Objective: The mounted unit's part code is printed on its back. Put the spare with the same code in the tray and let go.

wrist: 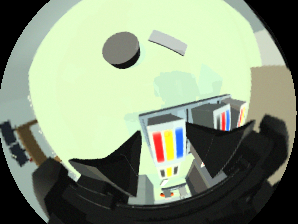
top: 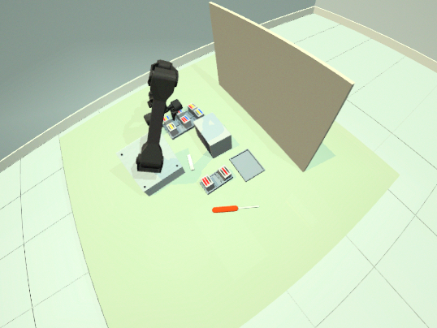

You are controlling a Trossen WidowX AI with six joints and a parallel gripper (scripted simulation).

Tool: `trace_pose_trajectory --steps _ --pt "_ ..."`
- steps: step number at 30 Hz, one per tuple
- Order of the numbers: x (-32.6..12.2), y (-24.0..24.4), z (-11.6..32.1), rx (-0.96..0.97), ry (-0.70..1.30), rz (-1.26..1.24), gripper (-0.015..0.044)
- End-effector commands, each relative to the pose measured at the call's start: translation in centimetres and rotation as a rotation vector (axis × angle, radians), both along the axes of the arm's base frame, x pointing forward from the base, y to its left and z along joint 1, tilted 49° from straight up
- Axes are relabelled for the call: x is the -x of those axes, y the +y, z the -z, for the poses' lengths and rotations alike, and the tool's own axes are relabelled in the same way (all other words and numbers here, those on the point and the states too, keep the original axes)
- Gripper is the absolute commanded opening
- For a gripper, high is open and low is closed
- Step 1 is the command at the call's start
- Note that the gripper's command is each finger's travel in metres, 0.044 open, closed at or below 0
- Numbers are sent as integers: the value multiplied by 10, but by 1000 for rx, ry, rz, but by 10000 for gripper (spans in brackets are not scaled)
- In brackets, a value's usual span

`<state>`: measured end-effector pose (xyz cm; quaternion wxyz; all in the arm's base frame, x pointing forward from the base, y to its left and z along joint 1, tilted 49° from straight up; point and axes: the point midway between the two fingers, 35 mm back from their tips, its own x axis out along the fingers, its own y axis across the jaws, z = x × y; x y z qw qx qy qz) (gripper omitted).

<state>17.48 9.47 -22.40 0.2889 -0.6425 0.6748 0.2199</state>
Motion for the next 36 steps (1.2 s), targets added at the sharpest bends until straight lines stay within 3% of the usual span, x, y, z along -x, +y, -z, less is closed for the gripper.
trace_pose_trajectory --steps 1,6,11,19,24,32,36 --pt "1 -4 1 6 4 -4 300" --pt "1 -4 1 6 4 -4 300" --pt "1 -2 1 3 2 1 169" --pt "1 -2 1 3 2 1 115" --pt "1 -2 1 3 2 1 0" --pt "1 -1 0 3 2 1 0" --pt "-1 21 -18 1 4 -1 0"
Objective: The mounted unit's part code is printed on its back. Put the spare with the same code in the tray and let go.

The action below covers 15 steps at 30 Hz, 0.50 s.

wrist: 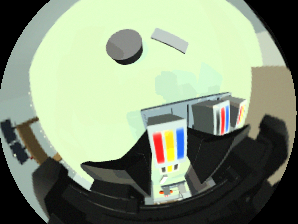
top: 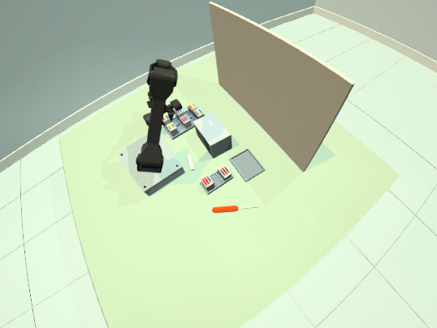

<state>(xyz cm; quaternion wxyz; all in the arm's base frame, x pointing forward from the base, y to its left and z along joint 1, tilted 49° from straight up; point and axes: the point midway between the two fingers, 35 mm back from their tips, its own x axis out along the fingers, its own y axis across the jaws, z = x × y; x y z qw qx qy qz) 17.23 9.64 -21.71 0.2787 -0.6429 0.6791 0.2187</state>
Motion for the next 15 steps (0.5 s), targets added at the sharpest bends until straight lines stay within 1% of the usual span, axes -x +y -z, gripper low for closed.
trace_pose_trajectory --steps 1,6,12,15 --pt "-4 26 -17 -16 -10 -3 0" --pt "-2 54 -45 -15 -9 -5 0" --pt "-4 57 -45 -25 -16 -14 0" --pt "-3 70 -58 -24 -13 -12 0"
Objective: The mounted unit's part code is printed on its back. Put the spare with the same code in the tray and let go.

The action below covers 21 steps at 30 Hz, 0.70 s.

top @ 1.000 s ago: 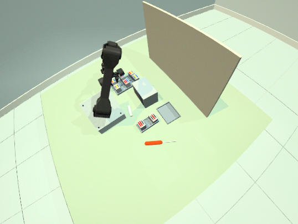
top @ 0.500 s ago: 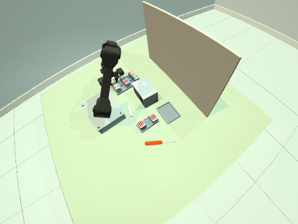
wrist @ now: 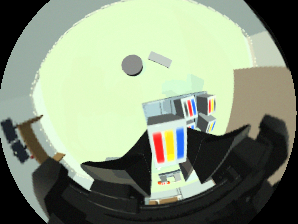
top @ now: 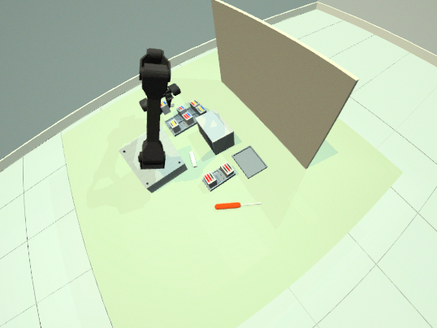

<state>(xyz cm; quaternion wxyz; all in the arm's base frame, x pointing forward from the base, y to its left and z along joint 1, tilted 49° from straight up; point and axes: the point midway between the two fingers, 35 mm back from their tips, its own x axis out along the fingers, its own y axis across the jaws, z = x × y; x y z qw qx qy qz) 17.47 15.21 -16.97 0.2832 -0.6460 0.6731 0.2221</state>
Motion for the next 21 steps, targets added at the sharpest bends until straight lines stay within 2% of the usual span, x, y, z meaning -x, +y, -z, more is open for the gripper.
trace_pose_trajectory --steps 1,6,11,21 --pt "0 20 -17 -12 -6 1 0" --pt "5 46 -48 -6 0 6 0" --pt "4 49 -53 -6 1 7 0" --pt "-53 35 -98 -62 17 -8 0"
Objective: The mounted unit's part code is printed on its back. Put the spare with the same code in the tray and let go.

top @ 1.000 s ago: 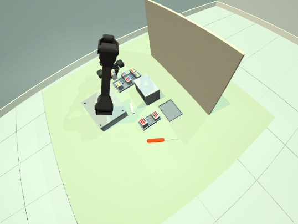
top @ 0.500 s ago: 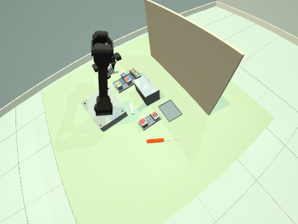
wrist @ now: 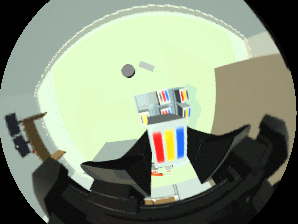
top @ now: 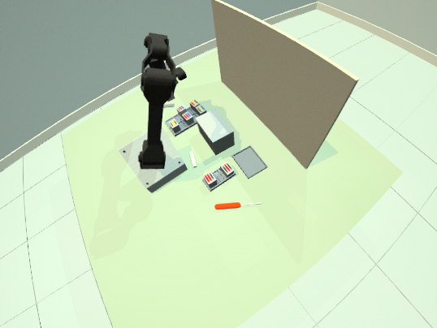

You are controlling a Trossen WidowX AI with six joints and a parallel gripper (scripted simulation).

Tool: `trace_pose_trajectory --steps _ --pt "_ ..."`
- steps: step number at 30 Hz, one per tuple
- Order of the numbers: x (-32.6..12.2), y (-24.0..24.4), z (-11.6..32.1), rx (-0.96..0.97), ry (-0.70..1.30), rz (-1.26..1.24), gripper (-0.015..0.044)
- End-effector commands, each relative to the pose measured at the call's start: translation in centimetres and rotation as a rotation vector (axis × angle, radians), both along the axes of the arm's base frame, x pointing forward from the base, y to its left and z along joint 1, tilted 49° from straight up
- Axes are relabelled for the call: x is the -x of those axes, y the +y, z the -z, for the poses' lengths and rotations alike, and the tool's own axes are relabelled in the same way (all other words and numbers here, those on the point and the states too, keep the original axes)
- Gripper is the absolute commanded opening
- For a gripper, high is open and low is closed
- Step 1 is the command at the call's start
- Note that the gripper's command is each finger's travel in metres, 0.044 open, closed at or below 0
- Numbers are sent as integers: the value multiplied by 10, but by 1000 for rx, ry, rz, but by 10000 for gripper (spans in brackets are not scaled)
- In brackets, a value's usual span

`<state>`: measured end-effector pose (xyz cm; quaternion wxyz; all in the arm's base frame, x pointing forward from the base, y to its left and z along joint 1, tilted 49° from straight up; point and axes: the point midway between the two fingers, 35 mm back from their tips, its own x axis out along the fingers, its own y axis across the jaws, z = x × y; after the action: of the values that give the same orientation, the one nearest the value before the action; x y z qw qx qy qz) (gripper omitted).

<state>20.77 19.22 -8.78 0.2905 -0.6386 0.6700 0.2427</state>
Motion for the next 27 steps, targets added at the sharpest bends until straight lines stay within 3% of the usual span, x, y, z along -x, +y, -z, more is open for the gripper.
trace_pose_trajectory --steps 1,15,27 --pt "-26 -7 -22 -25 -1 -8 0" --pt "-96 -65 -98 -60 -9 -26 0" --pt "-131 -136 -167 -48 -27 -25 0"
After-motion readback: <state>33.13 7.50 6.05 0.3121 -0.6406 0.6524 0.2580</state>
